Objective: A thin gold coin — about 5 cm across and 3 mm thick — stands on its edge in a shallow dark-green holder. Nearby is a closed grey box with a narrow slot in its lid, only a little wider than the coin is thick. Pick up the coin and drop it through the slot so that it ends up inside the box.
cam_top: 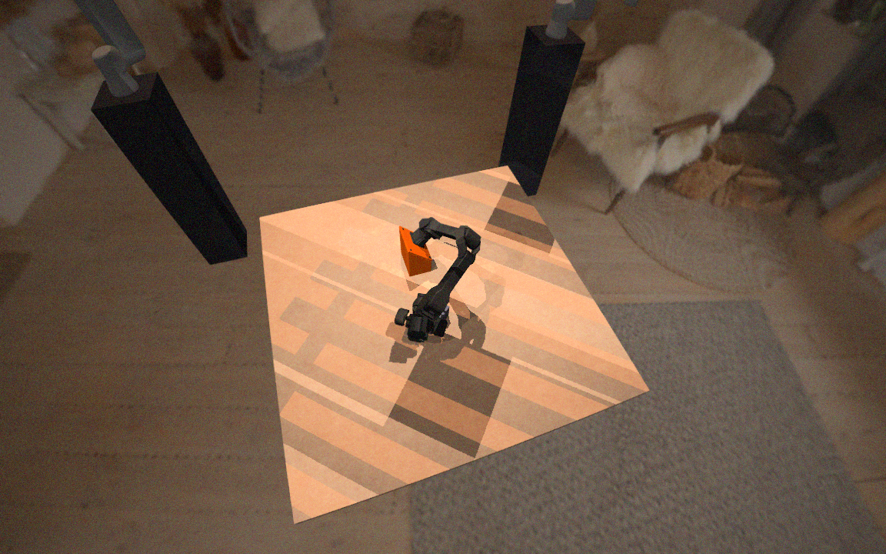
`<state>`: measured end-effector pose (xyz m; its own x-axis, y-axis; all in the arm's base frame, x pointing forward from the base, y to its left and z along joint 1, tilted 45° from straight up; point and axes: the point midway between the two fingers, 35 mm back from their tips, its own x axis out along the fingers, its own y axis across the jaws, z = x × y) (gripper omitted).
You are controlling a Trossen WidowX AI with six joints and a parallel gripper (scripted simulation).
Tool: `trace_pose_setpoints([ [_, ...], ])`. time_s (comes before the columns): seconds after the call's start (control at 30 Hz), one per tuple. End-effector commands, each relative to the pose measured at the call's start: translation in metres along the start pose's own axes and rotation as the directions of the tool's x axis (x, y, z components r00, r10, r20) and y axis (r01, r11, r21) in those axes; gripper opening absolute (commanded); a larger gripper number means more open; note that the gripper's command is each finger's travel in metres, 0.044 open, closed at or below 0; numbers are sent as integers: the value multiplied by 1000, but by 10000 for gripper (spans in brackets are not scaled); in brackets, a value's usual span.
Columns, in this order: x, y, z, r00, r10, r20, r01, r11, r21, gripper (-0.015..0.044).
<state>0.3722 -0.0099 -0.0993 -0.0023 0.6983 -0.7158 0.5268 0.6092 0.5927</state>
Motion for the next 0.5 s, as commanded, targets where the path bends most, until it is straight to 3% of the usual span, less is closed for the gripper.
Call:
trace_pose_setpoints([
  [0.0,9,-1,-2,1000,0,-11,0,1000,10,161],
  [0.2,16,-1,-3,1000,1,-12,-1,1000,9,161],
  [0.4,16,-1,-3,1000,1,-12,-1,1000,9,3],
  [0.47,16,-1,-3,1000,1,-12,-1,1000,9,0],
])
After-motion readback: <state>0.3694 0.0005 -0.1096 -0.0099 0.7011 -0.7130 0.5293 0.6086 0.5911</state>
